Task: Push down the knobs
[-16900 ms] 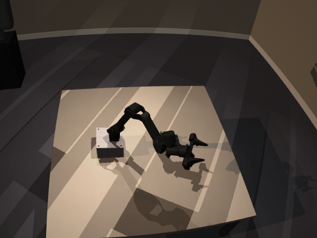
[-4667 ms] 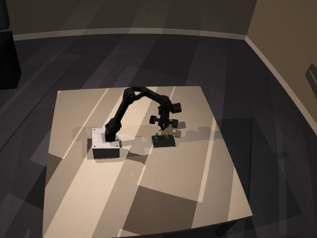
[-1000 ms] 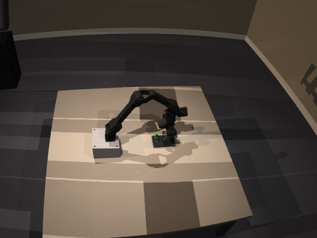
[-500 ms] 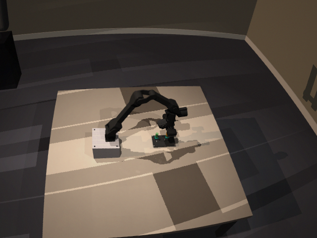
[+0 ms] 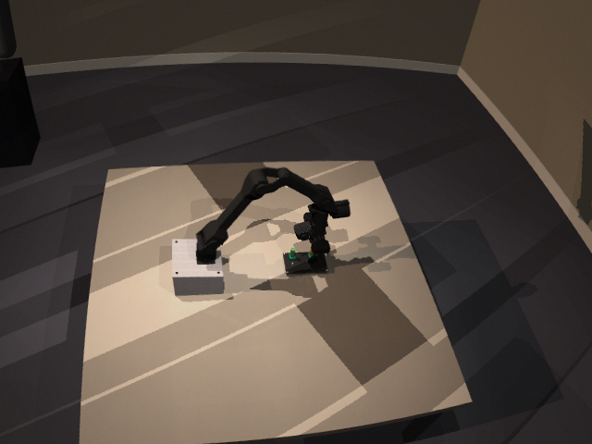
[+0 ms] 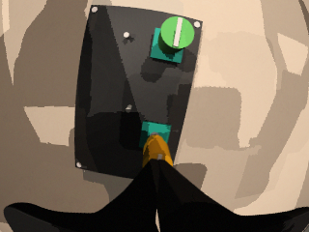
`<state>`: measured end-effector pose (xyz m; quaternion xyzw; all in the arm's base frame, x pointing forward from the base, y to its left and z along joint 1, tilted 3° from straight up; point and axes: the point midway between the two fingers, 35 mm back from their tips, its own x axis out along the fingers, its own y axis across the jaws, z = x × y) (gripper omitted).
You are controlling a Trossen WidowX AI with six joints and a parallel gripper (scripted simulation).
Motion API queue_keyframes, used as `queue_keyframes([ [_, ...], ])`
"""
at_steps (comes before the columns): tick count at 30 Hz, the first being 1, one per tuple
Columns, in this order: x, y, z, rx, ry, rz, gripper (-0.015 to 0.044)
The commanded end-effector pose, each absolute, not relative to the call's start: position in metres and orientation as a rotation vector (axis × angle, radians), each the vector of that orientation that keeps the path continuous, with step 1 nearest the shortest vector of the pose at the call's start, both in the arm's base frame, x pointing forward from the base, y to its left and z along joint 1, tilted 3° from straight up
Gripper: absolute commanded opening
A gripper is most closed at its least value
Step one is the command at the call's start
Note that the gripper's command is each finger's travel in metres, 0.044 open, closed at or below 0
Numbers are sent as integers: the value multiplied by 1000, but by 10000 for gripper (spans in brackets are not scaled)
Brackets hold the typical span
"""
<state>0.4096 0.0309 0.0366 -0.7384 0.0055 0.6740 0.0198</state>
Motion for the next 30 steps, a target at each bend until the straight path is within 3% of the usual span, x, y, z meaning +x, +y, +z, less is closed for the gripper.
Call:
queue_keyframes([
  [1, 410, 32, 36, -2294, 6, 2090, 0],
  [30, 410, 32, 32, -2294, 6, 2090, 0],
])
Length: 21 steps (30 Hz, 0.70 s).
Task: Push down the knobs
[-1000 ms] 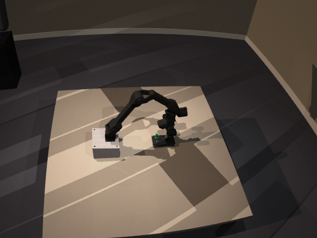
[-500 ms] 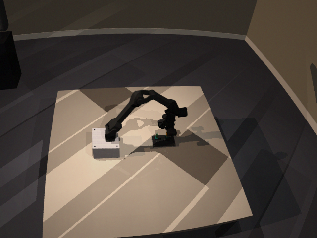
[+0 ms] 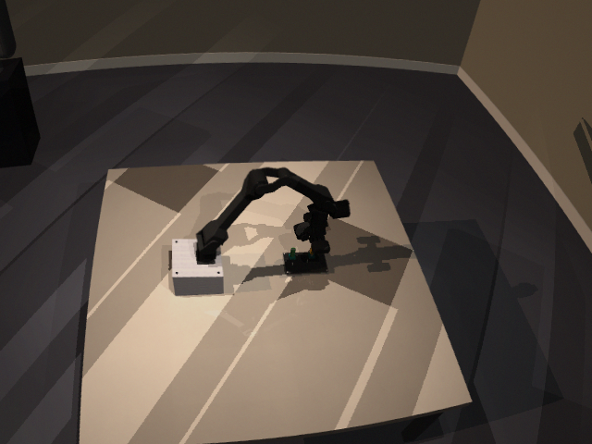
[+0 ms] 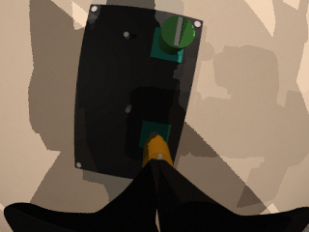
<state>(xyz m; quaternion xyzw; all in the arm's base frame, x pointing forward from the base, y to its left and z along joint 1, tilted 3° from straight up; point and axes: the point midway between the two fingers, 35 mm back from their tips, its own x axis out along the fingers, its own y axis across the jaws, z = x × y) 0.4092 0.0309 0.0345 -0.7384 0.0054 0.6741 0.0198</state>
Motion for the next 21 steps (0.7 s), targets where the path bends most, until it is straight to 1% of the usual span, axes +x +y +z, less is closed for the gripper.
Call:
queue_keyframes([
  [1, 410, 32, 32, -2294, 6, 2090, 0],
  [21, 411, 32, 29, -2294, 6, 2090, 0],
])
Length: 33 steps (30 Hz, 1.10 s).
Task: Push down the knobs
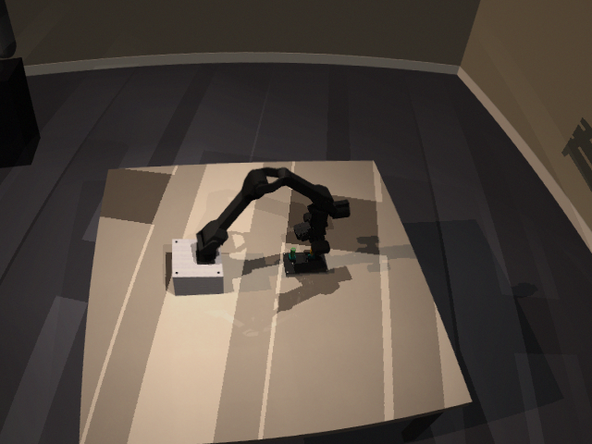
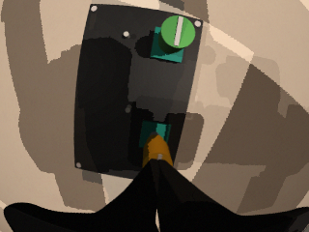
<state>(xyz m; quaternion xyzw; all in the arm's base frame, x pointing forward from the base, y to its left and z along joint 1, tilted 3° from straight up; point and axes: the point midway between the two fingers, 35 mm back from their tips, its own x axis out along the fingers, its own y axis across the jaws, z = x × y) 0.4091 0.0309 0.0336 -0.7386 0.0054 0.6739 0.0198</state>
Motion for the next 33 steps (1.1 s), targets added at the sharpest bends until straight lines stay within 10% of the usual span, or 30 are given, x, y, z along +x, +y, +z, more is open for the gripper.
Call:
queue_keyframes([
  [1, 411, 32, 29, -2294, 6, 2090, 0],
  [33, 411, 32, 24, -2294, 6, 2090, 0],
])
